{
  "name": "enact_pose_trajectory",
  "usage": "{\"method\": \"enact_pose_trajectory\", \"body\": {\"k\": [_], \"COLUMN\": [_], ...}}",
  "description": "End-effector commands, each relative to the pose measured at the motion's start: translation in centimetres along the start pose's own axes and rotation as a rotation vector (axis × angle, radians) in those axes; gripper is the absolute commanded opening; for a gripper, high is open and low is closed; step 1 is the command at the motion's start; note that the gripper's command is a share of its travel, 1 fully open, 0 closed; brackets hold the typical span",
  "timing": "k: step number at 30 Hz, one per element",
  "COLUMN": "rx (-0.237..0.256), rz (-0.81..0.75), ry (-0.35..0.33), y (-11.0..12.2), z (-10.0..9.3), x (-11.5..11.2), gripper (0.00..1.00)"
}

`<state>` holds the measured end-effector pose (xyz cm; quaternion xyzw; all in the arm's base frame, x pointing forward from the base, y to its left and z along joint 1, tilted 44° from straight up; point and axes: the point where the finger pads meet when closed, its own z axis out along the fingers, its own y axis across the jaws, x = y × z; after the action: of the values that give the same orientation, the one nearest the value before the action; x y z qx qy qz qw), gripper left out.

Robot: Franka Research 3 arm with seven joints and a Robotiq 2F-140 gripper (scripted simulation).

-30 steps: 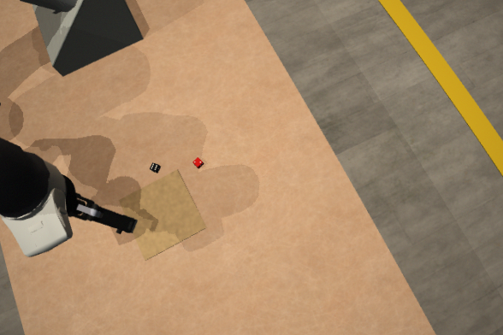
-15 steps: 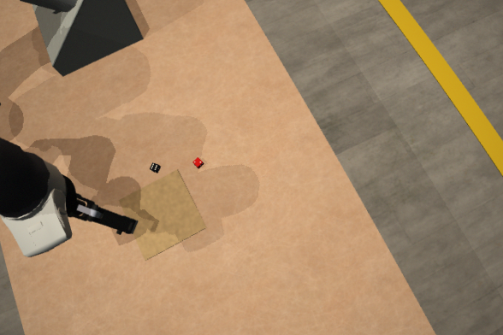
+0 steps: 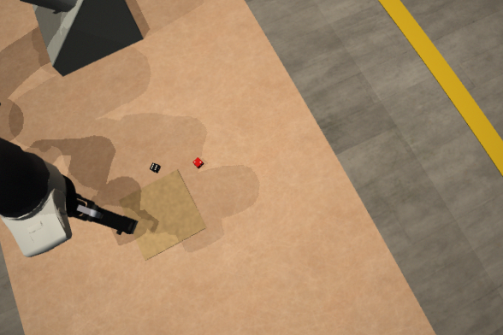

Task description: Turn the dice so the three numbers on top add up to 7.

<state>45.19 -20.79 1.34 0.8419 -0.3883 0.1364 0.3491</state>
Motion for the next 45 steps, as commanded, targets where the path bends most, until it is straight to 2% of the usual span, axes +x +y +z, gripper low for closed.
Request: {"method": "enact_pose_trajectory", "body": {"k": [1, 9, 14, 16, 25, 31, 45], "rx": [0.002, 0.002, 0.002, 0.002, 0.002, 0.002, 0.002], "rz": [0.005, 0.005, 0.005, 0.005, 0.005, 0.005, 0.005], "ry": [0.002, 0.002, 0.002, 0.002, 0.002, 0.002, 0.002], "y": [-0.1, -0.2, -1.1, -1.1, -3.8, -4.9, -5.1], "z": [0.0, 0.0, 0.0, 0.0, 0.1, 0.1, 0.1], "x": [0.1, -0.2, -2.5, -2.5, -9.8, -12.9, -13.5], "gripper": [1.00, 1.00, 1.00, 1.00, 1.00, 1.00, 1.00]}}
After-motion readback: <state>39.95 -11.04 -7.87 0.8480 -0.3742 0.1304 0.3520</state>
